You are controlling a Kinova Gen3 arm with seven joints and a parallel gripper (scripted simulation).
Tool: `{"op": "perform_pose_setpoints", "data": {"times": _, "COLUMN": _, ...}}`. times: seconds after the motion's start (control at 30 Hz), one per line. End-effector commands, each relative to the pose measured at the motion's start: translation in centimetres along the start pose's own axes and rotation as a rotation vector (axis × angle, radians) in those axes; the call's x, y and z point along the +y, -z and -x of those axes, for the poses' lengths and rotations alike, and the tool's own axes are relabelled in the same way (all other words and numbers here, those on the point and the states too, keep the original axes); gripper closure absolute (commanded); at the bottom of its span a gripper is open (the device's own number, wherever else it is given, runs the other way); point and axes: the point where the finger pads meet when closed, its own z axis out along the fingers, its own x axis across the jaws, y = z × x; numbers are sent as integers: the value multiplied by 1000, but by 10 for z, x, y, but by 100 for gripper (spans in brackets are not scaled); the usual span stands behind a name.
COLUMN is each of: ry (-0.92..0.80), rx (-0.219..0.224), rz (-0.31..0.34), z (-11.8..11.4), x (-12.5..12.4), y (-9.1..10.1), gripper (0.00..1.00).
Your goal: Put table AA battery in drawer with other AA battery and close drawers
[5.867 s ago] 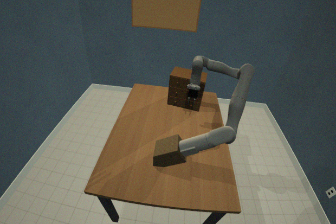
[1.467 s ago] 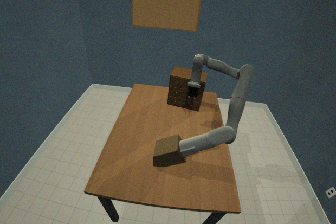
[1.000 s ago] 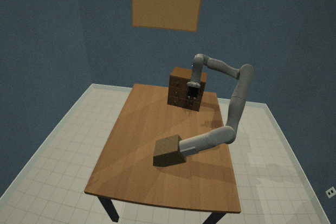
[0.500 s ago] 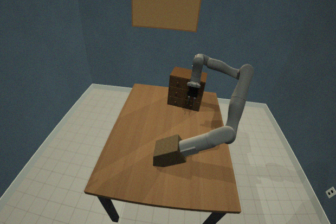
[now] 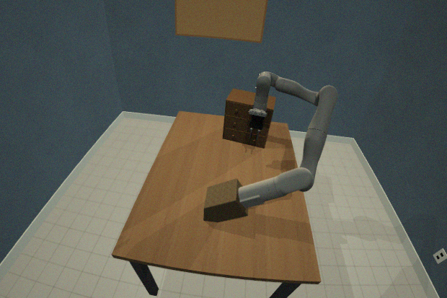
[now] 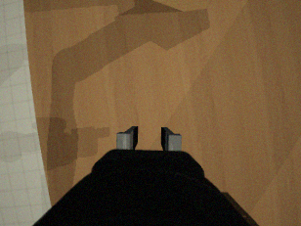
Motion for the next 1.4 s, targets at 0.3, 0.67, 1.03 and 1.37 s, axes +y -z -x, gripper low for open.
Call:
{"op": "perform_pose_setpoints", "data": {"times": 0.3, "ry": 0, "rx": 1, "rz": 1, "z": 0, "x": 0, "y": 1, "gripper": 33}}
{"op": "perform_pose_setpoints", "data": {"times": 0.67, "ry": 0, "rx": 1, "rz": 1, "z": 0, "x": 0, "y": 1, "gripper": 33}}
{"op": "perform_pose_setpoints", "data": {"times": 1.03, "ry": 0, "rx": 1, "rz": 1, "z": 0, "x": 0, "y": 1, "gripper": 0}}
{"op": "perform_pose_setpoints", "data": {"times": 1.37, "ry": 0, "rx": 1, "rz": 1, "z": 0, "x": 0, "y": 1, "gripper": 0}}
